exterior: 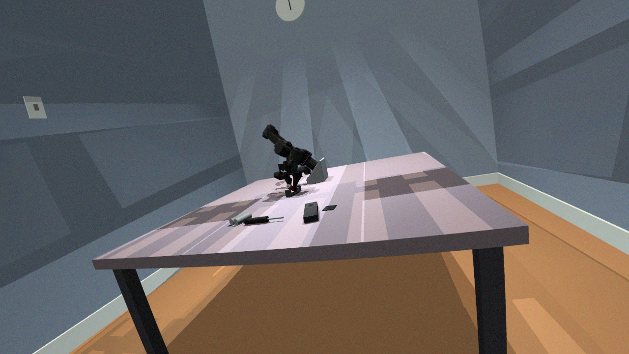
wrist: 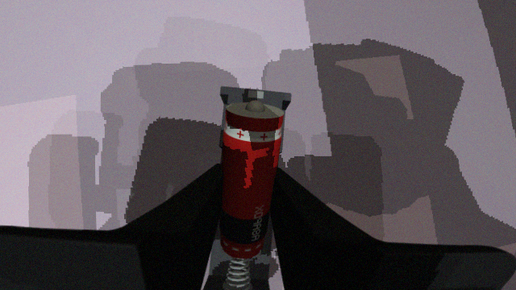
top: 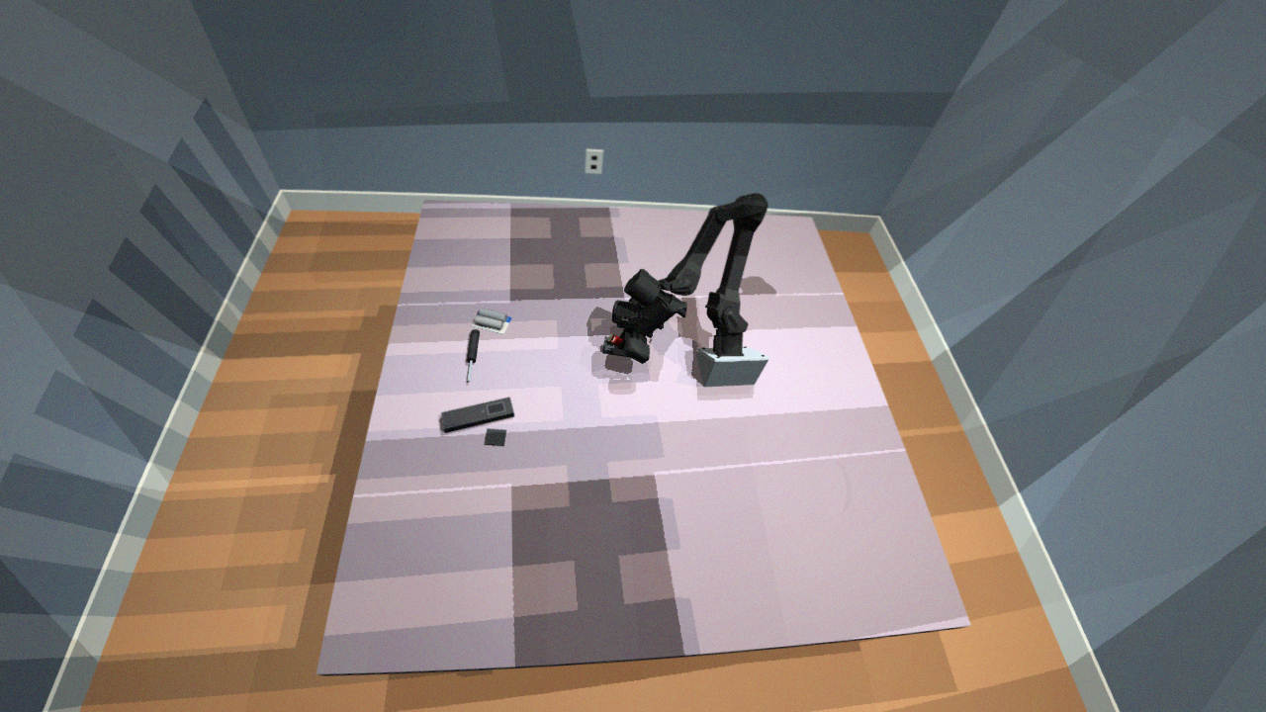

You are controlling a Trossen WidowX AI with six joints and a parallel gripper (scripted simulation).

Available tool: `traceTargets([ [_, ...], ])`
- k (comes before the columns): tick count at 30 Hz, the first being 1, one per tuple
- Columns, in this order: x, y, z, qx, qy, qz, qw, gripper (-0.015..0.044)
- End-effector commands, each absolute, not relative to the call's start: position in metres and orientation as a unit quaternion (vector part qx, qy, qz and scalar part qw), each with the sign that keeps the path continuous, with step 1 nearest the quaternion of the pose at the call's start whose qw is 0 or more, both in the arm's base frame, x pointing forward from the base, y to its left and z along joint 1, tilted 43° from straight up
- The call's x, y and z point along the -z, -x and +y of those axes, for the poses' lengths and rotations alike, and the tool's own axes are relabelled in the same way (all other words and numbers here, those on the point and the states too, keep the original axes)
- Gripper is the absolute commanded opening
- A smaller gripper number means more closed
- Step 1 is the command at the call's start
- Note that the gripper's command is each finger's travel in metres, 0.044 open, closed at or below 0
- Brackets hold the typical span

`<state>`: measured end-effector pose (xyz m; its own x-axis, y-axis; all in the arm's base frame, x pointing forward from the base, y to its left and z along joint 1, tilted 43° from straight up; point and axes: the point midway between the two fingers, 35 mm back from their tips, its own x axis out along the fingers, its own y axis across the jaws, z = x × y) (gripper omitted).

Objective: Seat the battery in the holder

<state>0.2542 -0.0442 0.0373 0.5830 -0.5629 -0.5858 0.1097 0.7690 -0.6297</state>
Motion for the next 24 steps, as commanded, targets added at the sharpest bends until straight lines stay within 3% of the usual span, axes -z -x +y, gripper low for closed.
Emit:
traceTargets([
  [1, -0.036, -0.25, -0.045, 0.197, 0.277, 0.411, 0.846, 0.0075],
  [24, -0.033, -0.238, -0.045, 0.195, 0.273, 0.422, 0.842, 0.0075],
])
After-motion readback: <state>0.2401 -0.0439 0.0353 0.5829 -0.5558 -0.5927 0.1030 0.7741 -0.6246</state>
